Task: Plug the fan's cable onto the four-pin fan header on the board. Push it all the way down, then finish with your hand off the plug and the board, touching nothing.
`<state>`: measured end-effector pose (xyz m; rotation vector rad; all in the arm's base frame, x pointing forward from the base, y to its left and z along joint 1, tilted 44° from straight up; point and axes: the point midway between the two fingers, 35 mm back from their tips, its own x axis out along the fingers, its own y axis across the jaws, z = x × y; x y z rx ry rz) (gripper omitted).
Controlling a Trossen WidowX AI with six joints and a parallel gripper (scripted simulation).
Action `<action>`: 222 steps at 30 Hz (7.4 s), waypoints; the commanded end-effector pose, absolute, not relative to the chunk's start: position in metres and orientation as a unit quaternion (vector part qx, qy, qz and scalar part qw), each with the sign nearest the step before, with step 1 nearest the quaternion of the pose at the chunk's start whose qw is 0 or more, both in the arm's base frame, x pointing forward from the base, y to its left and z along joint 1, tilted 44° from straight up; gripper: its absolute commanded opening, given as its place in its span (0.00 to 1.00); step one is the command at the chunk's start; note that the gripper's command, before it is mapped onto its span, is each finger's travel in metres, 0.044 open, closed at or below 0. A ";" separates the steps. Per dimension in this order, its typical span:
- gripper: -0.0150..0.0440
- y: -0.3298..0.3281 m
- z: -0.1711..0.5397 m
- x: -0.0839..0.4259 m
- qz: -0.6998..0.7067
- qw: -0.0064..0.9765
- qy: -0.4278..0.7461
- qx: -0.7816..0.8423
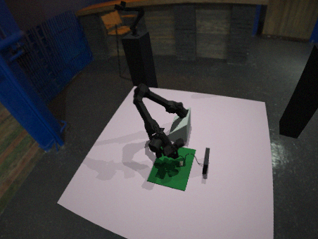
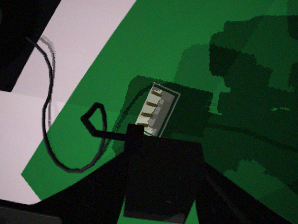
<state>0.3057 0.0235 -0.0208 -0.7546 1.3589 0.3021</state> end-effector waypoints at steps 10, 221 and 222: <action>0.25 0.021 -0.026 0.307 0.172 0.734 0.576 -0.316; 0.25 -0.043 -0.019 0.295 0.294 0.861 0.128 -0.394; 0.25 -0.044 -0.019 0.295 0.294 0.861 0.128 -0.394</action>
